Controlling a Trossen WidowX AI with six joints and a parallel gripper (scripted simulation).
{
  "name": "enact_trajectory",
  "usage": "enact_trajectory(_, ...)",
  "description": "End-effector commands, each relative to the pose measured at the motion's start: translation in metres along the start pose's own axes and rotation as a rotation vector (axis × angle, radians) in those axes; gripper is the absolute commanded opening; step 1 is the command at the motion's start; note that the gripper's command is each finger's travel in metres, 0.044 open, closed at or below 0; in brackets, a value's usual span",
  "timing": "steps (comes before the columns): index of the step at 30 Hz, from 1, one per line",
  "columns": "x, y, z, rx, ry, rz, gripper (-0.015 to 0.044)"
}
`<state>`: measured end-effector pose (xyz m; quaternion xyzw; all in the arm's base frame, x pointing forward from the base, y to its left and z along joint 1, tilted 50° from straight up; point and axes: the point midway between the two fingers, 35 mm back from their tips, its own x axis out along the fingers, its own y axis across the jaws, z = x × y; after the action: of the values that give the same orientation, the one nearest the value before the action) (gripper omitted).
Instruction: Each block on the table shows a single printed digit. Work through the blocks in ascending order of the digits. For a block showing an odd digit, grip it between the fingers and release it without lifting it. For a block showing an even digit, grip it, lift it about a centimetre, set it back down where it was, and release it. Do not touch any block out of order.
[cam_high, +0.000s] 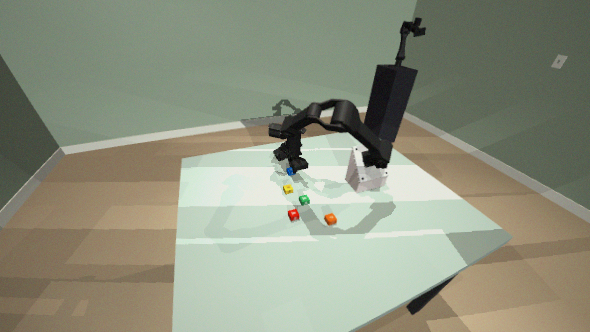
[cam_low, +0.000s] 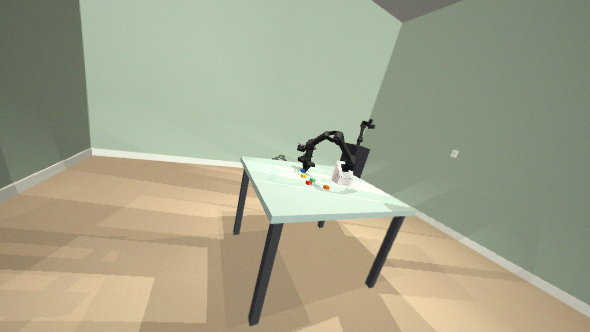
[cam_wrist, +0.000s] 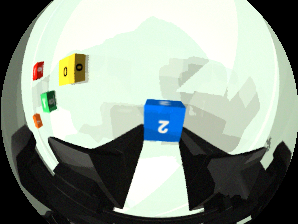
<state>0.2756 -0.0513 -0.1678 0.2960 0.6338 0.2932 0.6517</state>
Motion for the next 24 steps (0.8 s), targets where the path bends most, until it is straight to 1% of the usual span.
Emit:
enact_trajectory(1, -0.009, -0.001, 0.002, -0.007, -0.006, -0.006, 0.012)
enact_trajectory(17, -0.011, -0.001, 0.002, -0.007, -0.006, -0.007, 0.012)
enact_trajectory(24, -0.001, -0.001, 0.002, -0.007, -0.006, -0.006, 0.012)
